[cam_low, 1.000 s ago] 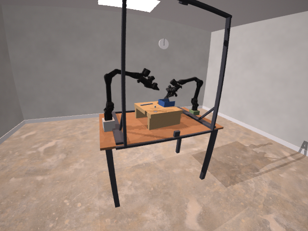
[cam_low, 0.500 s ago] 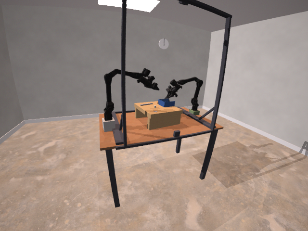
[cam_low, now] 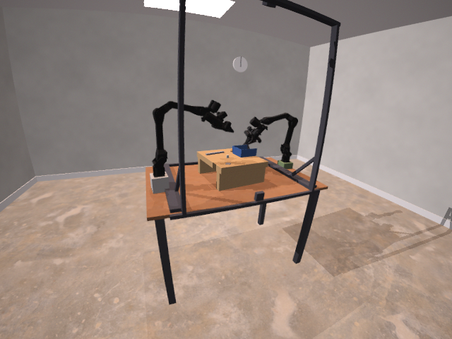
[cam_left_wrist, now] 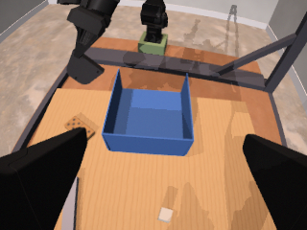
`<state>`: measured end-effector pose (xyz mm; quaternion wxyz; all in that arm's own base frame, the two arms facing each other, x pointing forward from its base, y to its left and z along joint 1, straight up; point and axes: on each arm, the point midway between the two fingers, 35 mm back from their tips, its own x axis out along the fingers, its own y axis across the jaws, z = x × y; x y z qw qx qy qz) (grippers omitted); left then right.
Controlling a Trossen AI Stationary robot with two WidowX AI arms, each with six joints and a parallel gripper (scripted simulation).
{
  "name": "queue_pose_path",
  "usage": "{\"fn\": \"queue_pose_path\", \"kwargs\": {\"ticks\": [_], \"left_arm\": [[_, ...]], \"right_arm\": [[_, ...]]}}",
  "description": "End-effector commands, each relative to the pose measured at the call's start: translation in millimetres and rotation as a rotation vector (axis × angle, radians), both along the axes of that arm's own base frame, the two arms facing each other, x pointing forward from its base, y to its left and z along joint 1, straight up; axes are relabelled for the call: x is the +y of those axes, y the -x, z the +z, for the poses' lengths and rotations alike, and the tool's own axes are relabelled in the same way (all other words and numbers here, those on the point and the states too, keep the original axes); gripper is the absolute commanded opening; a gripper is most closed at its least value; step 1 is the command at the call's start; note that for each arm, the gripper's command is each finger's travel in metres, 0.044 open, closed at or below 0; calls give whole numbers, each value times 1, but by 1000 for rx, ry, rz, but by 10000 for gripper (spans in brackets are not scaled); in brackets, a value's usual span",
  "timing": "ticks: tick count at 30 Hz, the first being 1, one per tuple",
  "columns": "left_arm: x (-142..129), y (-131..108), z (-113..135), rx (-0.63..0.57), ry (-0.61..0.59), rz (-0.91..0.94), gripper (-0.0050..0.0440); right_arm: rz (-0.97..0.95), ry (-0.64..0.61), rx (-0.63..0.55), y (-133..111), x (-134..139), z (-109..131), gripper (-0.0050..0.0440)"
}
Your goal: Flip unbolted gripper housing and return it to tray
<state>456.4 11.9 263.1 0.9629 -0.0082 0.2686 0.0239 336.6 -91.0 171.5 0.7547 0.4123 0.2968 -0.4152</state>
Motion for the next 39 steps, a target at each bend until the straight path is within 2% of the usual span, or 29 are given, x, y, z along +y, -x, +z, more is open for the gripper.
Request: {"fn": "queue_pose_path", "kwargs": {"ticks": [1, 39], "left_arm": [[0, 2, 10, -22, -3, -5, 440], [0, 2, 10, -22, -3, -5, 440]], "right_arm": [[-5, -3, -16, 0, 4, 7, 112], [-16, -36, 33, 7, 22, -2, 112]]}}
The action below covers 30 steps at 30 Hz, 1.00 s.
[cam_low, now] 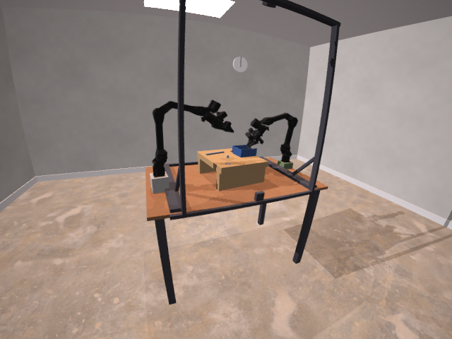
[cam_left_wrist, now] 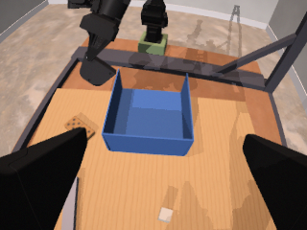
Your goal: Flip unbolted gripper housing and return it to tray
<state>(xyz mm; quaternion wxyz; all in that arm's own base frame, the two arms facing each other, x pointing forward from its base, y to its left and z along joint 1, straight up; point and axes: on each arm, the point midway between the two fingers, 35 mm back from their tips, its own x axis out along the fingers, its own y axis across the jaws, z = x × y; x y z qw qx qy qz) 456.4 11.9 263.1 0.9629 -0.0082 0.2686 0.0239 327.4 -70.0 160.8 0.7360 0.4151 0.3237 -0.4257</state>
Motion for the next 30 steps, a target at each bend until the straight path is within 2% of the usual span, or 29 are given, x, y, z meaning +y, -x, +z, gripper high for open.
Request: {"fn": "queue_pose_path", "kwargs": {"ticks": [1, 30], "left_arm": [[0, 2, 10, -22, -3, -5, 440], [0, 2, 10, -22, -3, -5, 440]], "right_arm": [[-5, 0, -25, -2, 1, 9, 112], [-23, -38, 38, 5, 22, 1, 112]]}}
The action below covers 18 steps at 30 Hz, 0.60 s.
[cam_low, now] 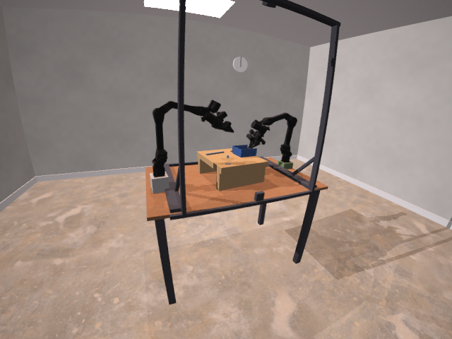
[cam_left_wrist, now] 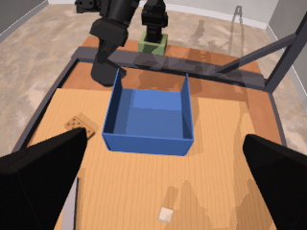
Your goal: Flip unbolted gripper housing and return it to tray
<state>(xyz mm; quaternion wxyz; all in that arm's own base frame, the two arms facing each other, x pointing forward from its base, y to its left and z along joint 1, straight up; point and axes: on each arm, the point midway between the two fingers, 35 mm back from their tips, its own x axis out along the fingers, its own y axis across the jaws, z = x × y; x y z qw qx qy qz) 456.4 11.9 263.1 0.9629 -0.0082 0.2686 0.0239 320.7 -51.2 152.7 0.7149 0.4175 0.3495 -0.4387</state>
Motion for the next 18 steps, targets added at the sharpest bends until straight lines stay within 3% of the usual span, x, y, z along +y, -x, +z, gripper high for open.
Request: {"fn": "queue_pose_path", "kwargs": {"ticks": [1, 18], "left_arm": [[0, 2, 10, -22, -3, -5, 440], [0, 2, 10, -22, -3, -5, 440]], "right_arm": [[-7, -5, -19, -2, 4, 9, 112], [-21, -23, 24, 4, 18, 5, 112]]}}
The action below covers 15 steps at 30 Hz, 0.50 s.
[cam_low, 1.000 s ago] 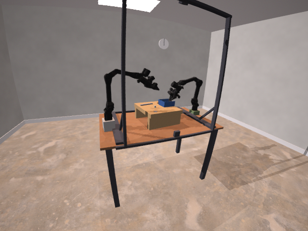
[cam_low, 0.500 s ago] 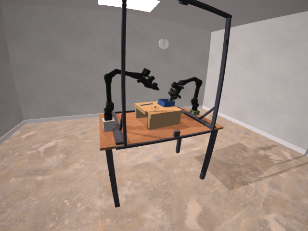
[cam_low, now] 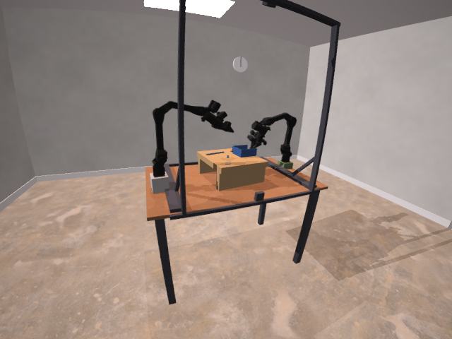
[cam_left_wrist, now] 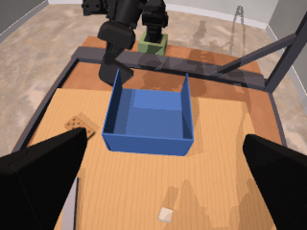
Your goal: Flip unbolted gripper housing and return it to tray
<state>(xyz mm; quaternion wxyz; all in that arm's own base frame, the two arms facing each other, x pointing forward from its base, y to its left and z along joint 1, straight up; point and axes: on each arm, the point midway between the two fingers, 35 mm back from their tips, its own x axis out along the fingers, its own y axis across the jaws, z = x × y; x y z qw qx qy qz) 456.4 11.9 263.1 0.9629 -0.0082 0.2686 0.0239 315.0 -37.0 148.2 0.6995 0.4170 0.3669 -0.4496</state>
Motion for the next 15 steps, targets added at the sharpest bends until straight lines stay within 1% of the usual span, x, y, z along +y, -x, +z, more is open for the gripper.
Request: {"fn": "queue_pose_path", "kwargs": {"ticks": [1, 15], "left_arm": [[0, 2, 10, -22, -3, -5, 440], [0, 2, 10, -22, -3, -5, 440]], "right_arm": [[-8, -4, -19, -2, 4, 9, 112], [-19, -15, 17, 3, 15, 6, 112]]}}
